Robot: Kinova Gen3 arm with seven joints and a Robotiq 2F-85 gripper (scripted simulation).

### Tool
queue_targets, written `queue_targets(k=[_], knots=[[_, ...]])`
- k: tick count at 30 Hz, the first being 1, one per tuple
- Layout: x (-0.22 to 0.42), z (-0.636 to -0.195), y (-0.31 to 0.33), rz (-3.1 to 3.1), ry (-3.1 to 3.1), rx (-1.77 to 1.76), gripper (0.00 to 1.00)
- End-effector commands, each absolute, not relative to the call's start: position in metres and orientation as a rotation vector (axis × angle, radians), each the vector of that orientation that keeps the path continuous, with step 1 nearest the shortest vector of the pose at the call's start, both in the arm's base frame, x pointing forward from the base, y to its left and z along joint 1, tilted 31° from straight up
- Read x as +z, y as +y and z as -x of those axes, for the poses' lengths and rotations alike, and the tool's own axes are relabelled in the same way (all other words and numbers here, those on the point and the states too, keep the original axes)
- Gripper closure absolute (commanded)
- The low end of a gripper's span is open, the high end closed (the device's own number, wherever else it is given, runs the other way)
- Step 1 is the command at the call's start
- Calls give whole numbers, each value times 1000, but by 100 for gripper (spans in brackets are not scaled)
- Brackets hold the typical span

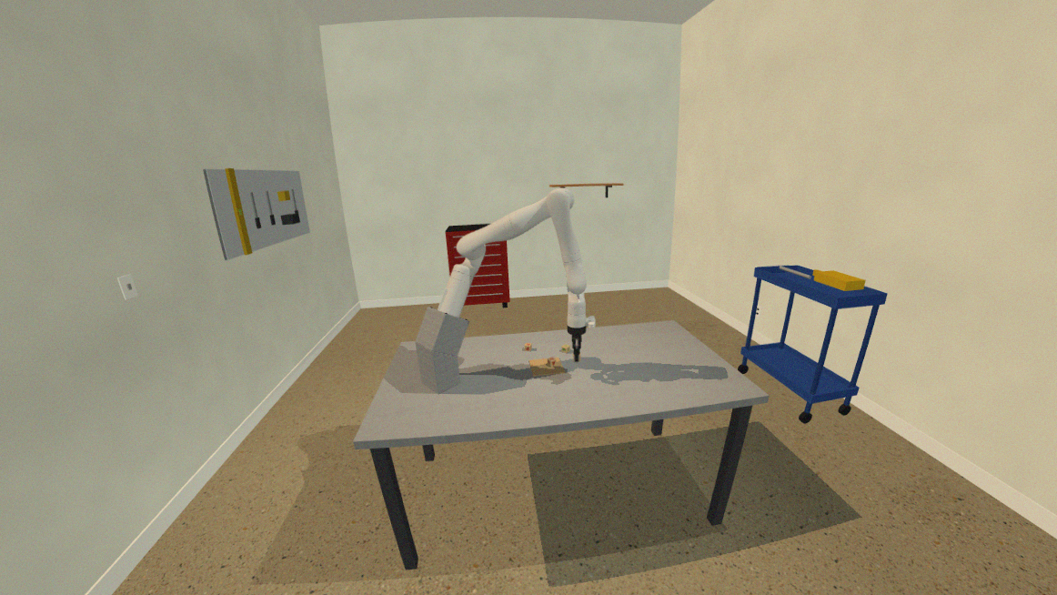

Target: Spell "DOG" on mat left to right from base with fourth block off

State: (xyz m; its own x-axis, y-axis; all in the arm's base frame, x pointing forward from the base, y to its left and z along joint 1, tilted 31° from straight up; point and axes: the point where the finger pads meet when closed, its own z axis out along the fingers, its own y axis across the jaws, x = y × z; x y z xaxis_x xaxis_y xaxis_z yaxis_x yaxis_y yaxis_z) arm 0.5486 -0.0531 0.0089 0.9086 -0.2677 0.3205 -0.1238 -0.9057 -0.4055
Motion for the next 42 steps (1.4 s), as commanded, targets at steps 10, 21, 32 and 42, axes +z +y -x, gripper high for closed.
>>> queue_targets(k=[10, 21, 32, 42], knots=[[-10, -554, -38, 2694, 210, -537, 74], [-11, -554, -39, 2691, 219, -582, 74], [-9, -554, -40, 2671, 238, -685, 74], [-11, -553, -38, 2630, 258, -852, 74]])
